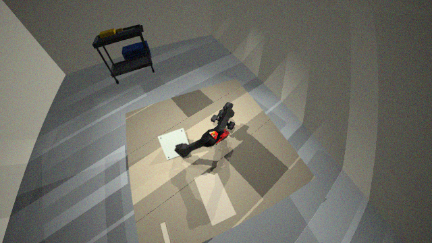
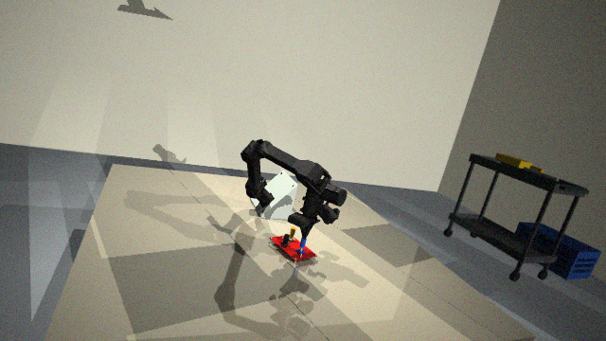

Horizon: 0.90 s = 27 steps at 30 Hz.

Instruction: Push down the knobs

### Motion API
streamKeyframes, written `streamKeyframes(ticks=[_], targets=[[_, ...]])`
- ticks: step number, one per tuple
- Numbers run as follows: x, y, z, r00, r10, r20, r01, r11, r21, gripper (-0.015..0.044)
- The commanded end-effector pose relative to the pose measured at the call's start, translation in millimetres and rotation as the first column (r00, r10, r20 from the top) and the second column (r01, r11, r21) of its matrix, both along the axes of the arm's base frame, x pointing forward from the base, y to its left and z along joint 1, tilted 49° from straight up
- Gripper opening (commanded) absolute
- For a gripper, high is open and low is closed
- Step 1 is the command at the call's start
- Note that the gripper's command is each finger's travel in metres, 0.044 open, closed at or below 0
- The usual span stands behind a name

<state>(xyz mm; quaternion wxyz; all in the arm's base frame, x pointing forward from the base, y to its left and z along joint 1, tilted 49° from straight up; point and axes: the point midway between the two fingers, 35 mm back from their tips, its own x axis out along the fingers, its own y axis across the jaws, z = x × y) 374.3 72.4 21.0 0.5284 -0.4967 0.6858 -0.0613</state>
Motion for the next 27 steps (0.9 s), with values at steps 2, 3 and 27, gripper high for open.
streamKeyframes(ticks=[2,3,27], targets=[[1.7,-8.0,-4.4,1.0,-0.011,-0.001,0.011,1.0,-0.007,0.0],[1.7,-8.0,-4.4,1.0,-0.011,-0.001,0.011,1.0,-0.007,0.0],[2.0,-12.8,-8.5,1.0,-0.011,-0.001,0.011,1.0,-0.007,0.0]])
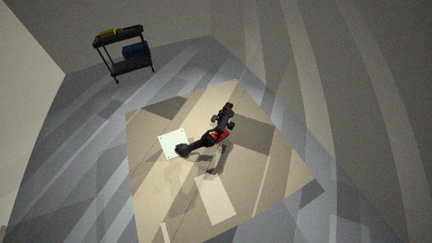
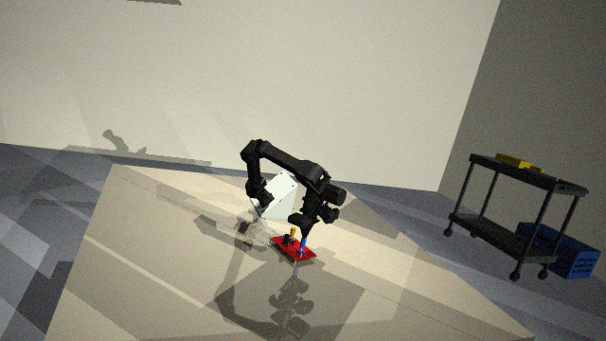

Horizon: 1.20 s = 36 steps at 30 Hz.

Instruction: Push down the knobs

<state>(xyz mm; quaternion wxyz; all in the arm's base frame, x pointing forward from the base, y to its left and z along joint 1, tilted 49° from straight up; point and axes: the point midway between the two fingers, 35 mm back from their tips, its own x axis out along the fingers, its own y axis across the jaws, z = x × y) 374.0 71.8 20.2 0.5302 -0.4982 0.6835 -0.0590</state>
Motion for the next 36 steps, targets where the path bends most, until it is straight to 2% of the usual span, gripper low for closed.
streamKeyframes(ticks=[1,36], targets=[[2.3,-12.2,-7.7,1.0,-0.018,-0.003,0.018,1.0,-0.01,0.0],[2.6,-17.1,-11.9,1.0,-0.018,-0.003,0.018,1.0,-0.011,0.0]])
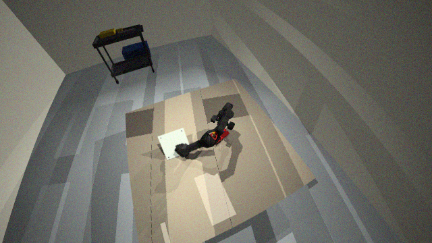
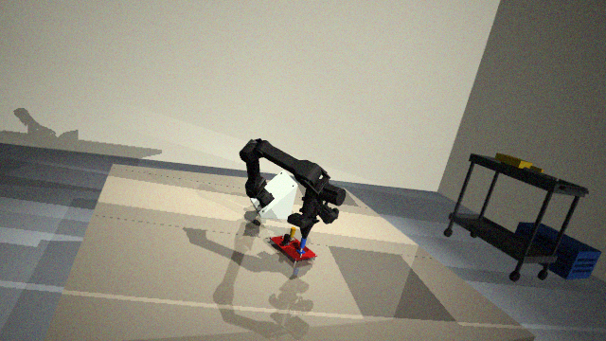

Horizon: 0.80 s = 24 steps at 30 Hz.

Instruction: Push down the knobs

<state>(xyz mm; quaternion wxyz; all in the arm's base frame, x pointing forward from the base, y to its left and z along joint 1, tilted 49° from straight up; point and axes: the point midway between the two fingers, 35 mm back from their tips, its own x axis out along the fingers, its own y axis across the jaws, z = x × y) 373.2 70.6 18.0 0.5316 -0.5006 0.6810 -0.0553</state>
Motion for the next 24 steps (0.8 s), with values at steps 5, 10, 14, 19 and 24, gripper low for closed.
streamKeyframes(ticks=[5,10,14,19,24], targets=[[3.4,-16.3,-10.1,1.0,-0.028,-0.003,0.028,1.0,-0.014,0.0],[3.5,-18.3,-11.8,1.0,-0.028,-0.003,0.028,1.0,-0.014,0.0],[3.5,-18.3,-11.8,1.0,-0.028,-0.003,0.028,1.0,-0.014,0.0],[3.5,-18.5,-11.9,1.0,-0.028,-0.003,0.028,1.0,-0.014,0.0],[3.7,-20.7,-13.8,1.0,-0.028,-0.003,0.028,1.0,-0.014,0.0]])
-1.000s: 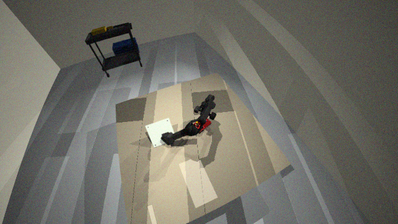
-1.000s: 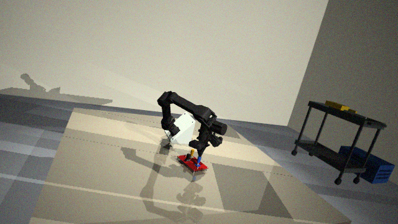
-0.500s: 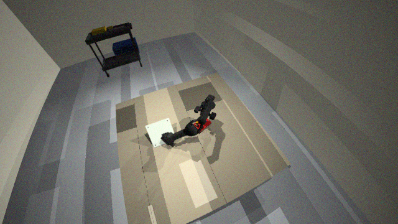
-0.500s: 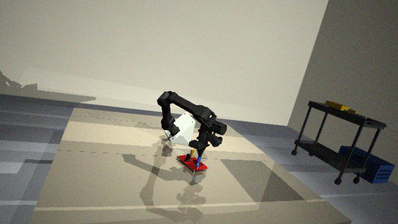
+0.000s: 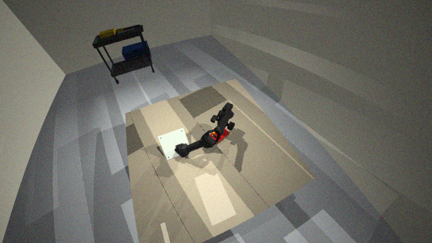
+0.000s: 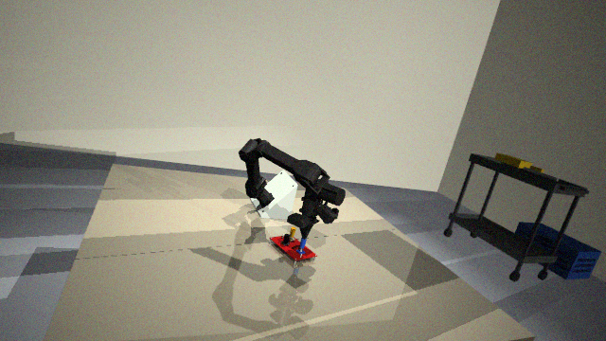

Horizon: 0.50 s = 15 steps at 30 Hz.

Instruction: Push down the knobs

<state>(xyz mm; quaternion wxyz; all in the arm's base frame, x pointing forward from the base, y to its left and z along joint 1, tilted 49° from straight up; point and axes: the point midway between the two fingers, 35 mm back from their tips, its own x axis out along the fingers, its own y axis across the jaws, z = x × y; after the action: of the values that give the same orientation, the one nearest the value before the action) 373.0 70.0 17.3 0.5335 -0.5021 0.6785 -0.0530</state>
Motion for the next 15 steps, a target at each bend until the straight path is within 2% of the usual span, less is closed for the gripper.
streamKeyframes(ticks=[1,15], targets=[[3.9,-20.1,-13.1,0.999,-0.035,-0.006,0.035,0.999,-0.018,0.0],[4.0,-22.2,-14.9,0.999,-0.035,-0.006,0.035,0.999,-0.018,0.0]])
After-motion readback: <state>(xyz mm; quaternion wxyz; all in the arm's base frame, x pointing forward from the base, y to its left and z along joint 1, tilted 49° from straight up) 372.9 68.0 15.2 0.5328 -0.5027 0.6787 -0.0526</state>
